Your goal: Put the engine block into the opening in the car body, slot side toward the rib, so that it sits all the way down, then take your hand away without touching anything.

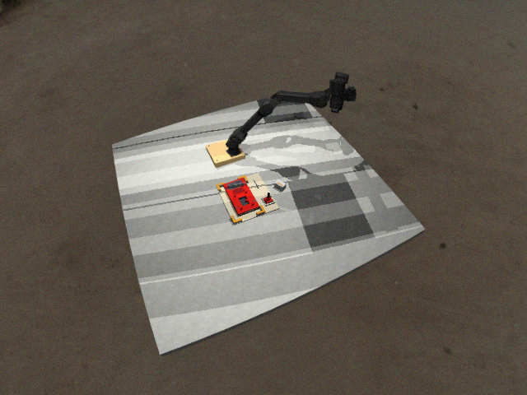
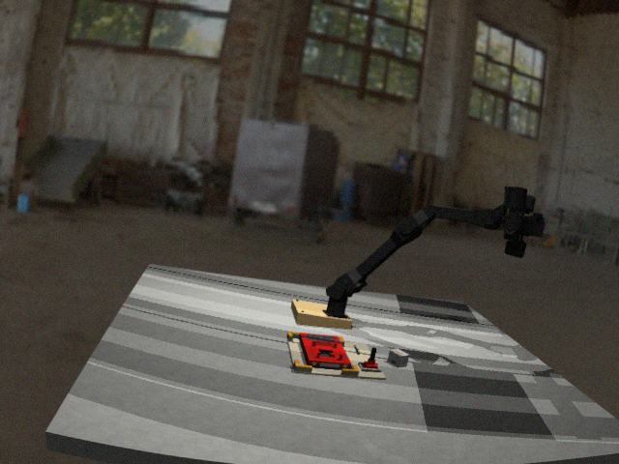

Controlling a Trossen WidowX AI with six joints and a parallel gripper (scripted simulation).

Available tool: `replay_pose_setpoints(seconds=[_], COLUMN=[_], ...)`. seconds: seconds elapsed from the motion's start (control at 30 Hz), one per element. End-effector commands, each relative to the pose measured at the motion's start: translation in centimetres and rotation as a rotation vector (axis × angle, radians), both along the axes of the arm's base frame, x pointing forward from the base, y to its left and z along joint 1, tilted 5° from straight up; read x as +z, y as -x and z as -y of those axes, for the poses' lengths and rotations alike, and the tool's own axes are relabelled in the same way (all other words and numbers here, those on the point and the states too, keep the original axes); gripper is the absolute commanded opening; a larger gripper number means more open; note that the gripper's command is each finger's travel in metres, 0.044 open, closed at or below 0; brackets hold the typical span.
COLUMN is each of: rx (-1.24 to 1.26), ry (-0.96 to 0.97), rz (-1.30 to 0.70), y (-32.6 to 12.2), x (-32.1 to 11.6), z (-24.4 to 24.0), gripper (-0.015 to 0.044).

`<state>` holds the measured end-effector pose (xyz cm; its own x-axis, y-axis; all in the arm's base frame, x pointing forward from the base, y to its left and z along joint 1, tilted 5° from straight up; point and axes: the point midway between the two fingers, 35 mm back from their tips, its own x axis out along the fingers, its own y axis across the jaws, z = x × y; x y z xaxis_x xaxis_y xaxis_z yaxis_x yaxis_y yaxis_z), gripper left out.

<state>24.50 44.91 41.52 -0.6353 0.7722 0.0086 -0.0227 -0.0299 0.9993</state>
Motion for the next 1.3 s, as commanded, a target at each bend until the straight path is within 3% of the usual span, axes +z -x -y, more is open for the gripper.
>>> replay_pose_setpoints(seconds=[0.0,0.63,1.27], rx=[0.000,-0.482,-0.964], ry=[0.000,0.274,0.676], rz=[0.000,-0.248,-0.441], y=[0.0,-9.5,-16.0], x=[0.0,-6.5,-16.8], z=[0.0,2.7,11.7], gripper=[0.0426,0.0440,0.0440])
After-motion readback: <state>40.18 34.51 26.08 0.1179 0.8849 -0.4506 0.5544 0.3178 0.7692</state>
